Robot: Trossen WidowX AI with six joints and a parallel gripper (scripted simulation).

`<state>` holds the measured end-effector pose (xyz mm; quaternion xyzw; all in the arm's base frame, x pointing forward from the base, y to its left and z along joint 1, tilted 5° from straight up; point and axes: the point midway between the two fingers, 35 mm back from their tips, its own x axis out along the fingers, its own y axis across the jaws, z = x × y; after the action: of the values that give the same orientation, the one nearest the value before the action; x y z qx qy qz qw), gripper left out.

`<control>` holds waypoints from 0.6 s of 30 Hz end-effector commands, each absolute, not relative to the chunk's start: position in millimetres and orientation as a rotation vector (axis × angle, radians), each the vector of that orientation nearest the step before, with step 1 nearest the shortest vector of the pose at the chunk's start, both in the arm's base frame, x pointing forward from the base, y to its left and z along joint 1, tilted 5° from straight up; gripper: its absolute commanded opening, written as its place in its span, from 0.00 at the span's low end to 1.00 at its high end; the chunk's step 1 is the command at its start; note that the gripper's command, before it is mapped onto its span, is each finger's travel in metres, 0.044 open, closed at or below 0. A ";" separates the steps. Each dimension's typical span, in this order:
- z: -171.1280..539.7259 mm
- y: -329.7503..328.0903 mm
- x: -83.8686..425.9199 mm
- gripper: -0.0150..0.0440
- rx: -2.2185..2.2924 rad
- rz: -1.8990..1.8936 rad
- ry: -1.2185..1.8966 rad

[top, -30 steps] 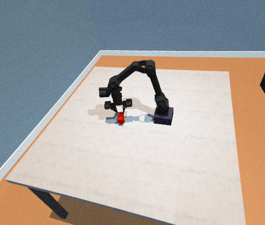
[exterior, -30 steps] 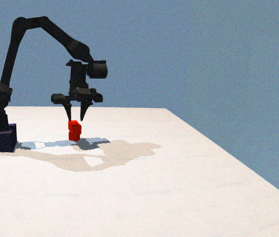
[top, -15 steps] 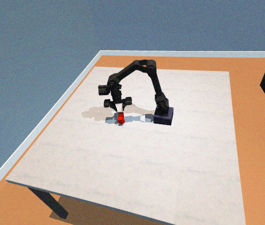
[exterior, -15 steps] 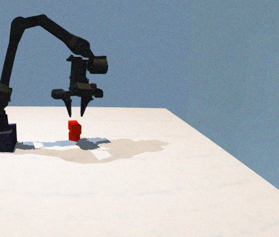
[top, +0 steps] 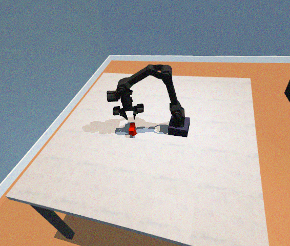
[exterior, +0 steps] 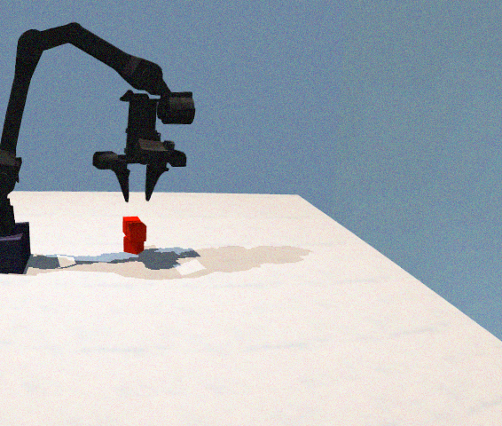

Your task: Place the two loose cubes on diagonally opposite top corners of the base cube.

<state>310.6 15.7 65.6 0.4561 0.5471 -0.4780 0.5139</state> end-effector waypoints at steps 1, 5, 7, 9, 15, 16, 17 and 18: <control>70.6 15.4 311.2 0.60 1.099 -1.142 1.310; 71.0 15.4 311.3 0.65 1.099 -1.143 1.310; 73.2 15.5 311.4 0.74 1.098 -1.145 1.312; 75.6 15.5 311.6 0.82 1.098 -1.147 1.313; 79.6 15.5 311.8 0.93 1.098 -1.147 1.313; 79.6 15.5 311.8 0.93 1.098 -1.147 1.313; 79.6 15.5 311.8 0.93 1.098 -1.147 1.313; 76.9 18.0 311.6 0.93 1.097 -1.149 1.315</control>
<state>311.7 15.7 77.1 0.4563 0.5470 -0.4779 0.5140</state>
